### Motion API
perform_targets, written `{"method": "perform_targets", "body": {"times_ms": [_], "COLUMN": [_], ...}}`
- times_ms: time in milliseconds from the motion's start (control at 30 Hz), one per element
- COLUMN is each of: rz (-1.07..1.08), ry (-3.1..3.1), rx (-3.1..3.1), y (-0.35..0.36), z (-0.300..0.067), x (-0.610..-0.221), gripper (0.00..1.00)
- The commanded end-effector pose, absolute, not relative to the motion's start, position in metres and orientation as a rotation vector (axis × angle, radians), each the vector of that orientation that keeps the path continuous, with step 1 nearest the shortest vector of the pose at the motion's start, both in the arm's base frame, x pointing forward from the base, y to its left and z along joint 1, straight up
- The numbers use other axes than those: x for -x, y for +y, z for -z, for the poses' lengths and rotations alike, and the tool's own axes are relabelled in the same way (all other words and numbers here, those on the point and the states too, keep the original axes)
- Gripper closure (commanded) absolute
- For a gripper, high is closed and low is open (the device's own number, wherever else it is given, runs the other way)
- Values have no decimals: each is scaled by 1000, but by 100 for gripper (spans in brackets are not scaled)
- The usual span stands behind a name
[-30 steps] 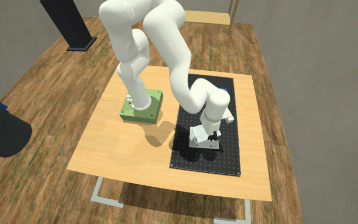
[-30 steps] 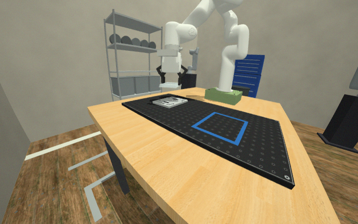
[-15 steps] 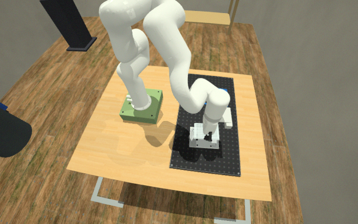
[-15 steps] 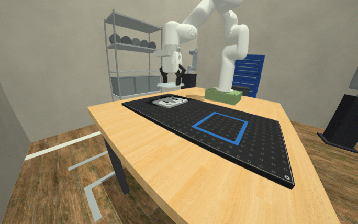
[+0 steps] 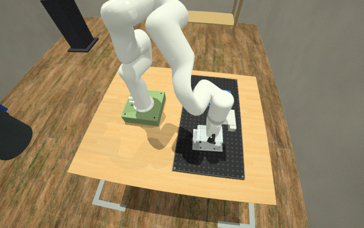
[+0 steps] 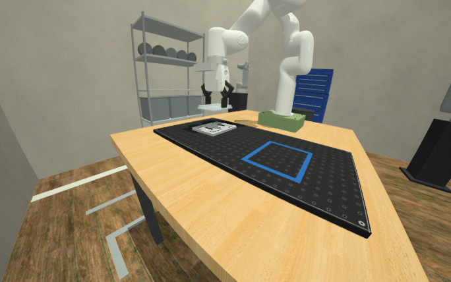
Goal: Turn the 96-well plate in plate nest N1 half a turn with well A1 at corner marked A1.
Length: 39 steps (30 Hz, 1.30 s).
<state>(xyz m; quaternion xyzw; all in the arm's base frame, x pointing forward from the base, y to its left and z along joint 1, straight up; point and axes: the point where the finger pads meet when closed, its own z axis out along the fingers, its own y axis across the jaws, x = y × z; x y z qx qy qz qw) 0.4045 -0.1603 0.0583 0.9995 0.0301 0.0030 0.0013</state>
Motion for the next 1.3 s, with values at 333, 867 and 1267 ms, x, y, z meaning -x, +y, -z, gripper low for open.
{"method": "perform_targets", "body": {"times_ms": [333,867,1267], "rz": [-17,-17,-17], "ry": [94,94,94], "rx": [-3138,-3138,-3138], "y": [-161,-161,-161], "z": [-60,-43,-26], "x": [-406,-406,-406], "gripper": [100,100,100]}}
